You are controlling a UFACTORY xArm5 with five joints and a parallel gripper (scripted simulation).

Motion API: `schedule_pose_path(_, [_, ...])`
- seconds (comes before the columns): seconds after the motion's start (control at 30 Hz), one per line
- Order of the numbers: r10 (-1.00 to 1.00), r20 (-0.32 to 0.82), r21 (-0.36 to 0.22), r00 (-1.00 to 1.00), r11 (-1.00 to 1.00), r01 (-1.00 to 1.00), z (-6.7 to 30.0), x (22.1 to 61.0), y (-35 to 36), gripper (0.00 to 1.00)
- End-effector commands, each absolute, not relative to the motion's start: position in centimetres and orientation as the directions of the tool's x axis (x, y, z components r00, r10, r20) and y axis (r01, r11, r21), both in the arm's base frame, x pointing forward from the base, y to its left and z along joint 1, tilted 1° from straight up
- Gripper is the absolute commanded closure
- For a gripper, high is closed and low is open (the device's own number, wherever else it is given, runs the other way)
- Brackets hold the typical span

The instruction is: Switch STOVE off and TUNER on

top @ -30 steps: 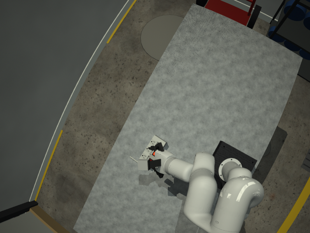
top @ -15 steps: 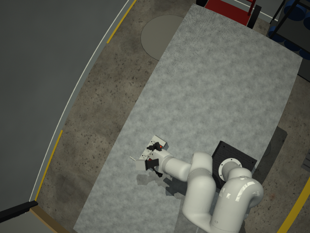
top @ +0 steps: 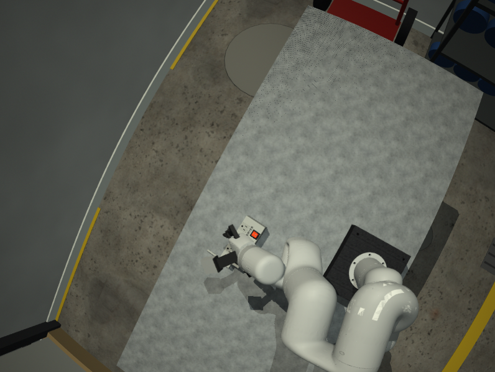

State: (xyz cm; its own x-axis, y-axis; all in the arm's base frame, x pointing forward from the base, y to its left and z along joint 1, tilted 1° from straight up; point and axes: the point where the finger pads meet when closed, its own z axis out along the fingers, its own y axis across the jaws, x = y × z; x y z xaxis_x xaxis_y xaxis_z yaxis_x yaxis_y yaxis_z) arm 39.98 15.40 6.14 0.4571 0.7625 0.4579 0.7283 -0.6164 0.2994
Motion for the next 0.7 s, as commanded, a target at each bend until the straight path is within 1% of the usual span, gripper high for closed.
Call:
schedule_pose_path(0.0, [0.827,0.371,0.294,0.422,-0.536,0.791,5.7,41.0,15.7,0.0])
schedule_pose_path(0.03, [0.862,0.324,0.289,0.391,-0.483,0.826,5.5,41.5,15.9,0.0])
schedule_pose_path(0.1, [0.862,0.324,0.289,0.391,-0.483,0.826,5.5,41.5,15.9,0.0])
schedule_pose_path(0.13, [0.893,0.278,0.278,0.355,-0.428,0.86,5.5,41.9,16.0,0.0])
schedule_pose_path(0.3, [0.893,0.278,0.278,0.355,-0.428,0.86,5.5,41.9,16.0,0.0])
schedule_pose_path(0.37, [0.943,0.192,0.243,0.273,-0.315,0.917,5.6,42.5,16.1,0.0])
schedule_pose_path(0.47, [0.943,0.192,0.243,0.273,-0.315,0.917,5.6,42.5,16.1,0.0])
schedule_pose_path(0.5, [0.961,0.155,0.22,0.229,-0.26,0.94,5.8,42.7,16.2,0.0])
schedule_pose_path(0.57, [0.961,0.155,0.22,0.229,-0.26,0.94,5.8,42.7,16.2,0.0])
schedule_pose_path(0.6, [0.975,0.122,0.194,0.185,-0.206,0.959,6.1,42.9,16.2,0.0])
schedule_pose_path(0.67, [0.975,0.122,0.194,0.185,-0.206,0.959,6.1,42.9,16.2,0.0])
